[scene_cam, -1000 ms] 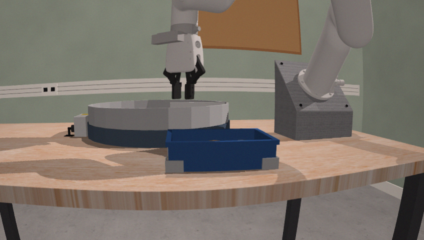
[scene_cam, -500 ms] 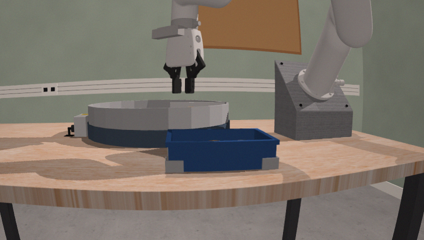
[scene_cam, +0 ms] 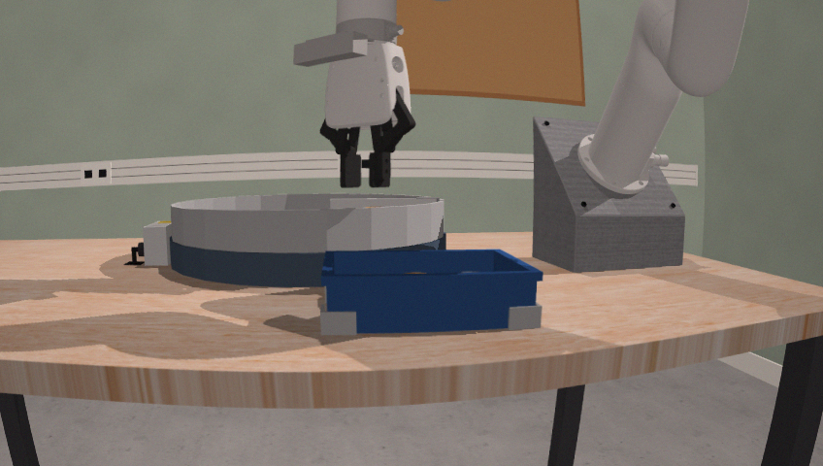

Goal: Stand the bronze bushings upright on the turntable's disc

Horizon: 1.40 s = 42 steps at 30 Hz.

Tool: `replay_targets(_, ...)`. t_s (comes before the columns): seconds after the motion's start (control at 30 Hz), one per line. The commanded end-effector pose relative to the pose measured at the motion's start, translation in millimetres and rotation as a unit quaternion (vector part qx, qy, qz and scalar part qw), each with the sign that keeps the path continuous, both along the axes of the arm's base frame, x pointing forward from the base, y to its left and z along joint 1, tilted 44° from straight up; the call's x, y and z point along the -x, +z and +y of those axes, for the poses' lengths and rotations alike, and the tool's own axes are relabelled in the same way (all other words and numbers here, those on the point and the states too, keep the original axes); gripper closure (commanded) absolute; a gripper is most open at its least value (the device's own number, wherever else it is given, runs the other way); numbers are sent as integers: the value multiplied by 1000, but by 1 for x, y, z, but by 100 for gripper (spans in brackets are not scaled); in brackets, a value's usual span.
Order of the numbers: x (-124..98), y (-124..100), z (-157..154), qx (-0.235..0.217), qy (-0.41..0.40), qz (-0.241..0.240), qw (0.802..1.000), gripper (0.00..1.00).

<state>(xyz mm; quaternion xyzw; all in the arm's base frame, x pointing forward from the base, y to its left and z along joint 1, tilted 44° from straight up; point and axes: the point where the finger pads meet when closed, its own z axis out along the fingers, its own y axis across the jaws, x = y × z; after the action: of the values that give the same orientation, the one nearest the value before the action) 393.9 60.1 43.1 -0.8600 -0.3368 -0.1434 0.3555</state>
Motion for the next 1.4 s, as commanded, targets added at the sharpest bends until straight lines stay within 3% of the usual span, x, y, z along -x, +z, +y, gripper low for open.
replay_targets(0.0,-7,52,48,9,-4,-4,1000,59)
replay_targets(0.2,-14,125,119,9,-4,-4,1000,59)
replay_targets(1.37,-17,126,120,11,-4,-3,1000,59)
